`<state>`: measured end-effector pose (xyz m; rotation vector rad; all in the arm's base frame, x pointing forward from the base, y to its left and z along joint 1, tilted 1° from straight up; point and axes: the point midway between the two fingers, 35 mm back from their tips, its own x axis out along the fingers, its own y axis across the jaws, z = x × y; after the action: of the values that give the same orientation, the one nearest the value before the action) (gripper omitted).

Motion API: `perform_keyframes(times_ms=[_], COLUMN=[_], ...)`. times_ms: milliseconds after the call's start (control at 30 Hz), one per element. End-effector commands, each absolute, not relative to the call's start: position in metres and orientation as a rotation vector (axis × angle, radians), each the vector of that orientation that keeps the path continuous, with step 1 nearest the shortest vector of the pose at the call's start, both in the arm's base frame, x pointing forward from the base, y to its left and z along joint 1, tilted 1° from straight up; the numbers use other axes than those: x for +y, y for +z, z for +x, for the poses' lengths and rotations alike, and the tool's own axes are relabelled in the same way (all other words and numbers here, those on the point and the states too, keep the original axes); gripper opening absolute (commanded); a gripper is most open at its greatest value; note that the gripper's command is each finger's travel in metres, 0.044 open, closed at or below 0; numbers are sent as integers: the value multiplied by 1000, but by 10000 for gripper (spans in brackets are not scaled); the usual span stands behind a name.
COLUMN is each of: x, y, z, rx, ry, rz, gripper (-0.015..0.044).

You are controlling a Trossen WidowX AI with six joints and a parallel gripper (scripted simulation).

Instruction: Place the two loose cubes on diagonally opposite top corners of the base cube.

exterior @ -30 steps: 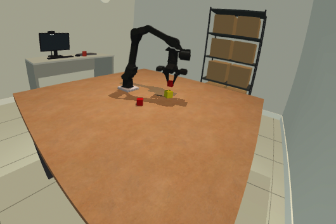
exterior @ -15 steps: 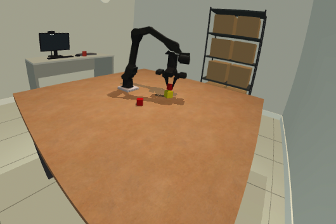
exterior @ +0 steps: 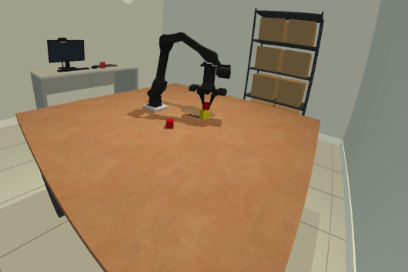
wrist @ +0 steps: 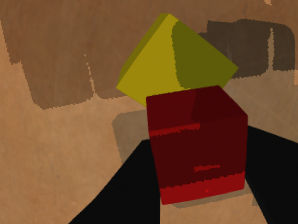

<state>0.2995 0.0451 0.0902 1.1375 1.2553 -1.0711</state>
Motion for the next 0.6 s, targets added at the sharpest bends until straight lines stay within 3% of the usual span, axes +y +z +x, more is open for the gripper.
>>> perform_keyframes(times_ms=[0, 100, 233, 567], x=[45, 45, 45, 45], y=[90, 90, 90, 101], z=[300, 300, 300, 299], rx=[1254, 1254, 1254, 1255], ry=[-1070, -1070, -1070, -1071], rz=[1138, 1138, 1138, 1138], gripper=[105, 105, 205, 205])
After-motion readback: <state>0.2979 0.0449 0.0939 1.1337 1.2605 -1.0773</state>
